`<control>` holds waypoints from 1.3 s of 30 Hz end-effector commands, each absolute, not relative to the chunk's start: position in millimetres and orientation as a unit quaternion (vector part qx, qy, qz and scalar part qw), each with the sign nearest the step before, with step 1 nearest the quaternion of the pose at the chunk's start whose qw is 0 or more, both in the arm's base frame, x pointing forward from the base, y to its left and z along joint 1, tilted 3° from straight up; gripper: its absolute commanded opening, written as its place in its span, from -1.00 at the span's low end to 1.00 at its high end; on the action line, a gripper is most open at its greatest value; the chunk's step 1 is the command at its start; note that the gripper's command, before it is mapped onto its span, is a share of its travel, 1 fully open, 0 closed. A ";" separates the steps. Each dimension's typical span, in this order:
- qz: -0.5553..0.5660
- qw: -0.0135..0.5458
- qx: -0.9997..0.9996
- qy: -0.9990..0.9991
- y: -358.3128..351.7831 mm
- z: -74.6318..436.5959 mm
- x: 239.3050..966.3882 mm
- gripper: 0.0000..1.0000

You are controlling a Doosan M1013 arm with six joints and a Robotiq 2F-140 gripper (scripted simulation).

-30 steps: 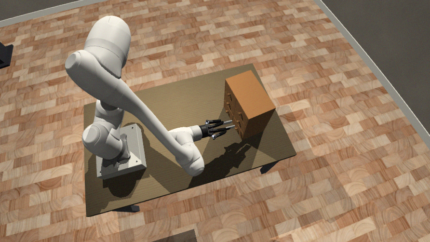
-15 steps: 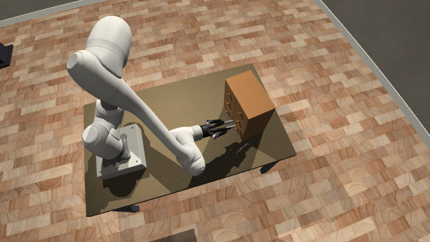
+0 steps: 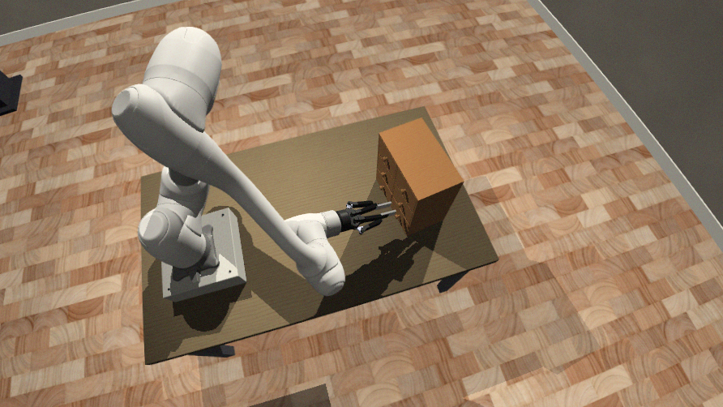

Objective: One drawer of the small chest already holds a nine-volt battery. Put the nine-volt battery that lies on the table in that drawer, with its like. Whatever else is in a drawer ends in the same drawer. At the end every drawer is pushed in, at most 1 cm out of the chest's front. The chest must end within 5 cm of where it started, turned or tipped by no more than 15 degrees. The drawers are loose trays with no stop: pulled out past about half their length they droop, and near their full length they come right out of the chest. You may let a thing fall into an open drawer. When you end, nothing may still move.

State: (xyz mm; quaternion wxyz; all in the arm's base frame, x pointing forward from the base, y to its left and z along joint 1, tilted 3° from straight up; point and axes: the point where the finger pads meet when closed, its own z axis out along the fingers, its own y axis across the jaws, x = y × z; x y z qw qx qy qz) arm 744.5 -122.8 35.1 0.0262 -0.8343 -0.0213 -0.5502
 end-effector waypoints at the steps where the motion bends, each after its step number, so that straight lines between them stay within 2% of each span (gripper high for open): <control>1: -0.550 0.026 -0.834 -0.021 -122.8 35.3 744.9 -0.60; 39: -0.550 0.026 -0.834 -0.021 -120.5 33.4 779.3 -0.60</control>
